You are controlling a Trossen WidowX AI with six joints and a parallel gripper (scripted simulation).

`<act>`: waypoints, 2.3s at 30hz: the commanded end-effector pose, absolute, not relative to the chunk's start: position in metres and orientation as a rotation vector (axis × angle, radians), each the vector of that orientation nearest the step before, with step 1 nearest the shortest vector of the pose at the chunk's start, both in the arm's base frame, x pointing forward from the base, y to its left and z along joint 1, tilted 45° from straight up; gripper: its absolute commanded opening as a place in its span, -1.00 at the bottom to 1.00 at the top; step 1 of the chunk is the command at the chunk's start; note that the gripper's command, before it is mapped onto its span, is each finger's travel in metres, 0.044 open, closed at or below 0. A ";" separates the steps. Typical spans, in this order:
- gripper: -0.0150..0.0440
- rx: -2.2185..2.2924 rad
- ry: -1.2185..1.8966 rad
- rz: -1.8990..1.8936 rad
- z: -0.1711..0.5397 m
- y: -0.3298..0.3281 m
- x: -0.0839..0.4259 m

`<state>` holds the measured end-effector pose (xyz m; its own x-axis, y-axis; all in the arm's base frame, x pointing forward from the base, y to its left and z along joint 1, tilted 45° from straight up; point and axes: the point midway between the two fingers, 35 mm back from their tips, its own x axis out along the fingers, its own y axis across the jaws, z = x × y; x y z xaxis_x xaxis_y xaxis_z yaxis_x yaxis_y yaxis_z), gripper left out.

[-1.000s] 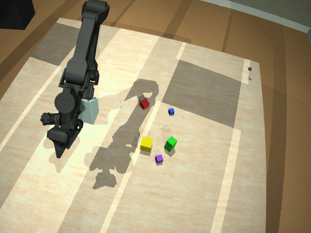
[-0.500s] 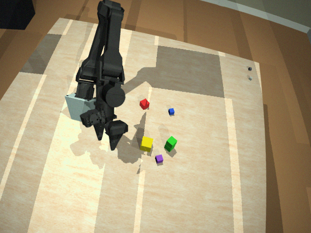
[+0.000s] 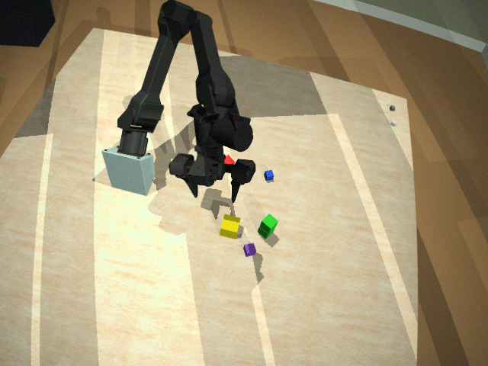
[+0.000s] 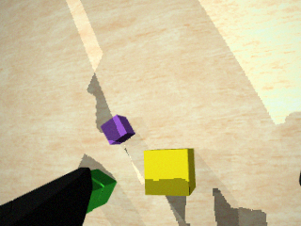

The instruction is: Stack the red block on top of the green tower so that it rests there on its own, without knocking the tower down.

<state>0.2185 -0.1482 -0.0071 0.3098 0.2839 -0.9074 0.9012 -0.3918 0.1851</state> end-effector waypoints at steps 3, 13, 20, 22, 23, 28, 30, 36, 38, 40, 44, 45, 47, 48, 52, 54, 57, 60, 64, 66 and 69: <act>1.00 1.716 1.221 -0.809 0.018 -0.103 0.246; 1.00 1.486 1.441 -0.377 0.057 -0.019 0.259; 1.00 1.326 1.553 -0.082 0.085 0.037 0.251; 1.00 1.311 1.562 -0.054 0.088 0.042 0.250; 1.00 1.311 1.562 -0.054 0.088 0.042 0.250; 1.00 1.311 1.562 -0.054 0.087 0.041 0.252; 1.00 1.311 1.562 -0.054 0.085 0.044 0.252; 1.00 1.311 1.561 -0.053 0.062 0.066 0.259; 1.00 1.313 1.561 -0.052 0.055 0.072 0.260; 1.00 1.313 1.561 -0.051 0.054 0.073 0.261; 1.00 1.313 1.561 -0.051 0.054 0.073 0.261; 1.00 1.313 1.561 -0.051 0.053 0.074 0.261; 1.00 1.313 1.561 -0.052 0.051 0.076 0.261; 1.00 1.312 1.561 -0.052 0.050 0.077 0.262; 1.00 1.312 1.562 -0.052 0.046 0.081 0.263; 1.00 1.312 1.562 -0.052 0.043 0.083 0.263; 1.00 1.312 1.562 -0.052 0.040 0.086 0.264; 1.00 1.313 1.562 -0.051 0.037 0.090 0.265; 1.00 1.313 1.562 -0.051 0.032 0.094 0.265; 1.00 1.314 1.562 -0.050 0.030 0.097 0.266; 1.00 1.314 1.562 -0.050 0.027 0.100 0.266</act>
